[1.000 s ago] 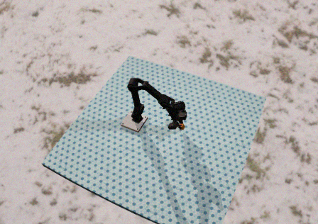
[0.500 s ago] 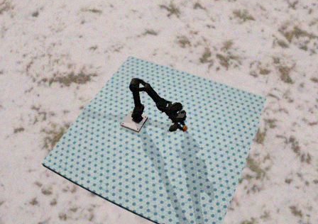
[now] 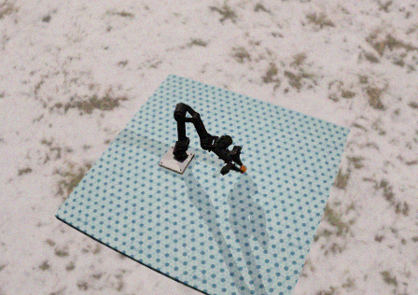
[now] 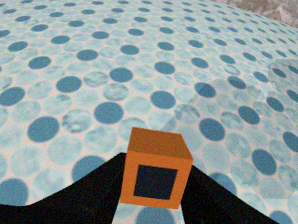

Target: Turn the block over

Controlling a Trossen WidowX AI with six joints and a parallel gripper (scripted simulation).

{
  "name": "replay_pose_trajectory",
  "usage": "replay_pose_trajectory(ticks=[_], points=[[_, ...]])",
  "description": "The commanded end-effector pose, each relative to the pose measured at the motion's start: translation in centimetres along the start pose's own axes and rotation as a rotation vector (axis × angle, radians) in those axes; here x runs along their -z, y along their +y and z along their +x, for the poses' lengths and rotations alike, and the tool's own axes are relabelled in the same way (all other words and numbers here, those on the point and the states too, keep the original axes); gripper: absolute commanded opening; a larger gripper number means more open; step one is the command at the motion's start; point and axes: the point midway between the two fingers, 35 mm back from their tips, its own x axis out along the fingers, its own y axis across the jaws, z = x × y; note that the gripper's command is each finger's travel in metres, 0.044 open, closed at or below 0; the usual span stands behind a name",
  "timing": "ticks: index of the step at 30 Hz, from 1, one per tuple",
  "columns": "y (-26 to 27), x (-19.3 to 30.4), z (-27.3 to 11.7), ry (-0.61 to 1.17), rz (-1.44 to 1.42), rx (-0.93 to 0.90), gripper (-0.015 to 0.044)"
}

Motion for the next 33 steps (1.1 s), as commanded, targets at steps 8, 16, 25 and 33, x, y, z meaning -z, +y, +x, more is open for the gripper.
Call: replay_pose_trajectory(ticks=[8,16,25,33], points=[[-0.37,0.56,-0.9,-0.096,-0.002,0.009,0.0],[-0.37,0.5,-0.96,-0.106,-0.002,0.009,0.0],[-0.37,0.5,-0.96,-0.106,-0.002,0.009,0.0053],[-0.37,0.5,-0.96,-0.106,-0.002,0.009,0.0263]])
